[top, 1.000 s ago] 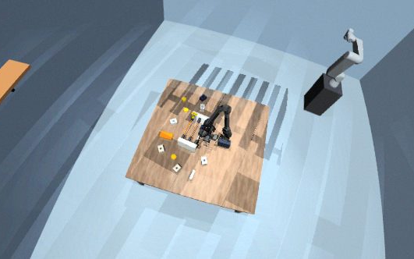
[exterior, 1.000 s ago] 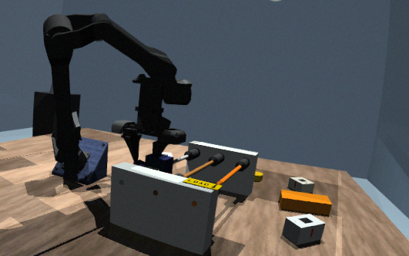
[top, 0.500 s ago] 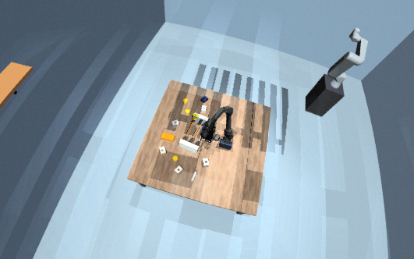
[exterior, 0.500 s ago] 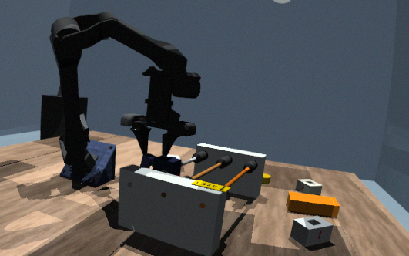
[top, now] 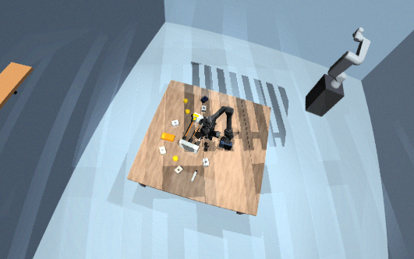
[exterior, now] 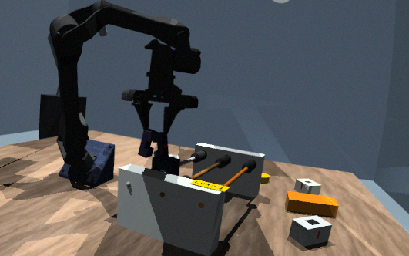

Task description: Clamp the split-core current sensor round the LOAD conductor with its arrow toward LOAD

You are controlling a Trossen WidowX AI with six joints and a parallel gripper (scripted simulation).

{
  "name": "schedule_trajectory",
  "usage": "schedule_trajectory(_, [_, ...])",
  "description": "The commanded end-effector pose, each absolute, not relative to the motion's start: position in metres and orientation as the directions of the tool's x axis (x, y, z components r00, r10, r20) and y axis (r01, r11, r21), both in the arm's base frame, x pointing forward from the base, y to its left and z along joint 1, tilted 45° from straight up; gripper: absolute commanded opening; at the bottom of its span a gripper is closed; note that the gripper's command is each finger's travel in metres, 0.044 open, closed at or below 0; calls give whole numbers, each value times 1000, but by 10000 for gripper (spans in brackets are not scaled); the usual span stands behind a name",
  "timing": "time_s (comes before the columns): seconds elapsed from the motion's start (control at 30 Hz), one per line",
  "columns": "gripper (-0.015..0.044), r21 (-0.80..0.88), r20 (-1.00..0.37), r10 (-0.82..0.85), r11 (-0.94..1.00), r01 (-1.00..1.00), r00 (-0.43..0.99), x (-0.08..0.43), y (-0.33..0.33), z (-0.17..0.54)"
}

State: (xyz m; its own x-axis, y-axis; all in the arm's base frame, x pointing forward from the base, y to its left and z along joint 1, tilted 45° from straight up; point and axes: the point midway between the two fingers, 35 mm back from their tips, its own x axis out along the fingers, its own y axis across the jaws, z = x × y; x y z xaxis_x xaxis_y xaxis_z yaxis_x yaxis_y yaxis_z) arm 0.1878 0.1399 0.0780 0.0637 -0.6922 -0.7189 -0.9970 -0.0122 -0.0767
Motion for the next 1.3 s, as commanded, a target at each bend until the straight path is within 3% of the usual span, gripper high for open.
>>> schedule_trajectory(0.0, [0, -87, -719, -693, 5, -996, 59, 187, 143, 82])
schedule_trajectory(0.57, [0, -458, -712, -694, 349, -818, 103, 187, 144, 84])
schedule_trajectory(1.27, [0, -709, -702, -694, 660, -248, 160, 187, 147, 88])
